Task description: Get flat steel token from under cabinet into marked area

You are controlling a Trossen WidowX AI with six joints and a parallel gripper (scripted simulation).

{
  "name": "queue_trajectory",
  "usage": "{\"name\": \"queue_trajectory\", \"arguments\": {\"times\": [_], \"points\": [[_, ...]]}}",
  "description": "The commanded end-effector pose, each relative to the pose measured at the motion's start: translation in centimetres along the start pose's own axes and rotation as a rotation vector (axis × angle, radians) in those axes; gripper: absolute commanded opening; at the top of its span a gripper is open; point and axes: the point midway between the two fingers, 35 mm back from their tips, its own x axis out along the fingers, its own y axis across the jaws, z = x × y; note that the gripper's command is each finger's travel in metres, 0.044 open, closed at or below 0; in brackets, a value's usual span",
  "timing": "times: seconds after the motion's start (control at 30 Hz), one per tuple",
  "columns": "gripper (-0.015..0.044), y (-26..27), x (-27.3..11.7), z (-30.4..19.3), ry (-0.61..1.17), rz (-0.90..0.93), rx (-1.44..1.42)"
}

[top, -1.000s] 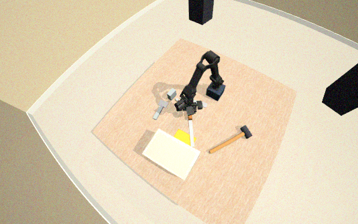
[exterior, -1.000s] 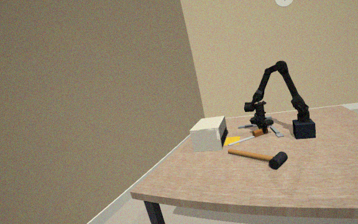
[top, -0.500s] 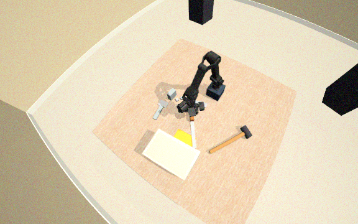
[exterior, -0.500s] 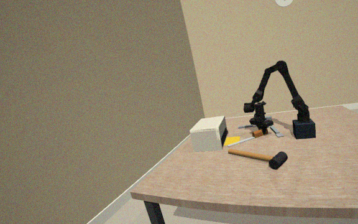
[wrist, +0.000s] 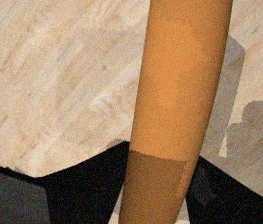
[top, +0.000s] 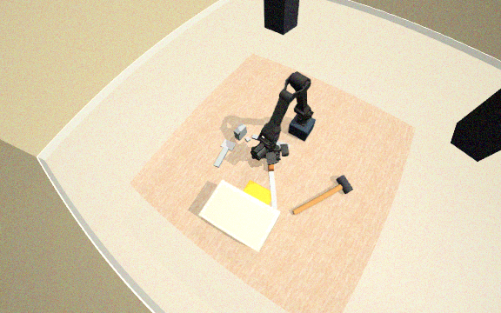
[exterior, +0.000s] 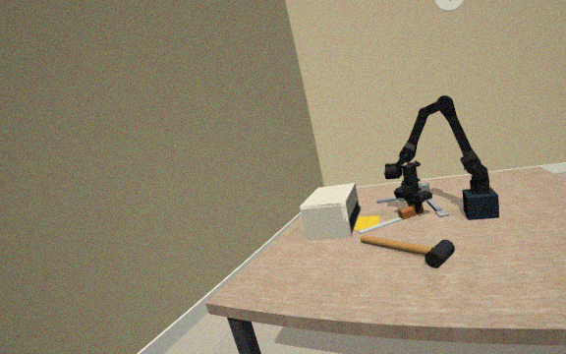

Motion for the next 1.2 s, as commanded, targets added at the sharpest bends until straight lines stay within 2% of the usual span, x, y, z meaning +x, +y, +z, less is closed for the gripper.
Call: {"name": "queue_trajectory", "arguments": {"times": [0.0,1.17], "points": [[0.0,0.4,0.0,0.4,-0.003,0.0,-0.001],[0.0,3.3,0.0,2.8,-0.005,0.003,-0.001]]}}
